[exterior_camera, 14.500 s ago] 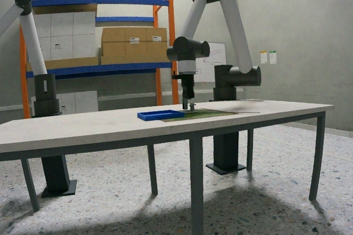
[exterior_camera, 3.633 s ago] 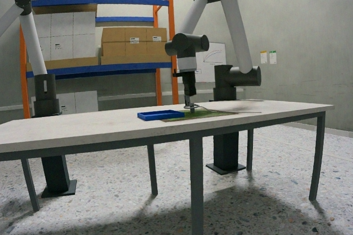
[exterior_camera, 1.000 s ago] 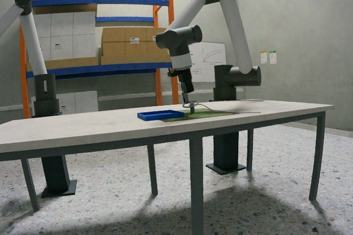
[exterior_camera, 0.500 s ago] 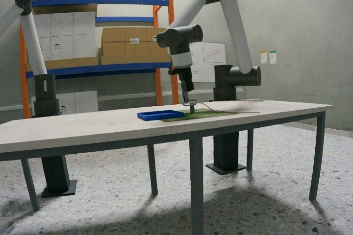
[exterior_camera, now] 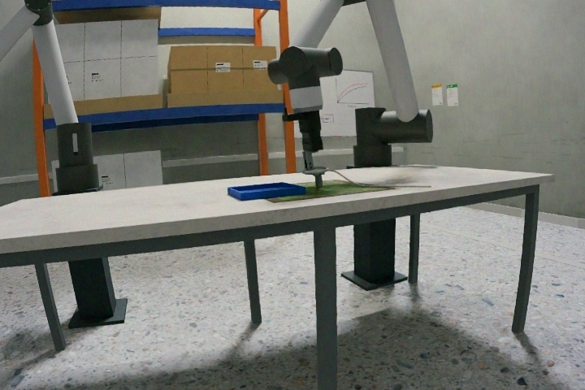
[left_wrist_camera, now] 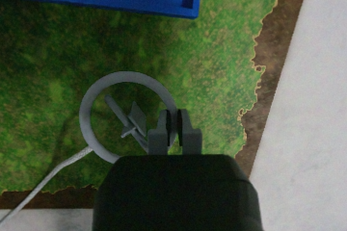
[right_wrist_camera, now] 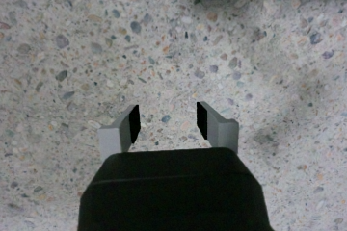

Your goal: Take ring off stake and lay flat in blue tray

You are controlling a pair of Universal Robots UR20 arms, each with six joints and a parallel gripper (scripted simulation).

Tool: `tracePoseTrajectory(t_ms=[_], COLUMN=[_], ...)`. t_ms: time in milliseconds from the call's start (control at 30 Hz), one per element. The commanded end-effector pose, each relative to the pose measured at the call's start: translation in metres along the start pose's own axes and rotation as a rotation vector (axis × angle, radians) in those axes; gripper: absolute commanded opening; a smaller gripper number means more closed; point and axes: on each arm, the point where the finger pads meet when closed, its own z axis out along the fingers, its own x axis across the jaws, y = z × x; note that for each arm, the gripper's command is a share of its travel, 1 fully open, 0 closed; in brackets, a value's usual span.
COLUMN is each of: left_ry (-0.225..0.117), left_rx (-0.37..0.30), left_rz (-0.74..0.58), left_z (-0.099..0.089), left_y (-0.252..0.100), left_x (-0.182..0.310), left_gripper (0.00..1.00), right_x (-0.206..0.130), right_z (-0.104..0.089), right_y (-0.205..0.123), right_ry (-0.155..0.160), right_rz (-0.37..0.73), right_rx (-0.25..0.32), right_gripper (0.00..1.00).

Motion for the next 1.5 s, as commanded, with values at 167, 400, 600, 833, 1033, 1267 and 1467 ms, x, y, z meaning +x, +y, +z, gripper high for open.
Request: tracePoseTrajectory(t_ms=[167, 400, 600, 833, 1033, 1267, 1467], left_ry=[-0.020, -0.075, -0.084, -0.084, -0.082, -0.082, -0.082], left_rx=[0.034, 0.129, 0.146, 0.145, 0.142, 0.142, 0.142], left_rz=[0.000, 0.000, 0.000, 0.000, 0.000, 0.000, 0.000], left_z=[0.000, 0.003, 0.000, 0.000, -0.006, -0.011, -0.012], left_y=[-0.001, 0.000, 0.001, 0.001, 0.002, 0.003, 0.002], left_x=[0.000, 0.001, 0.001, 0.001, 0.001, 0.002, 0.002], left_gripper=[0.00, 0.00, 0.00, 0.00, 0.00, 0.00, 0.00], right_x=[0.000, 0.000, 0.000, 0.000, 0.000, 0.000, 0.000], right_z=[-0.001, -0.001, -0.001, -0.001, -0.001, -0.001, -0.001], right_y=[0.001, 0.001, 0.001, 0.001, 0.001, 0.001, 0.001], right_ry=[0.000, 0.000, 0.000, 0.000, 0.000, 0.000, 0.000], right_rz=[0.000, 0.000, 0.000, 0.000, 0.000, 0.000, 0.000], right_rx=[-0.001, -0.001, -0.001, -0.001, -0.001, -0.001, -0.001], right_gripper=[1.00, 1.00, 1.00, 1.00, 1.00, 1.00, 1.00])
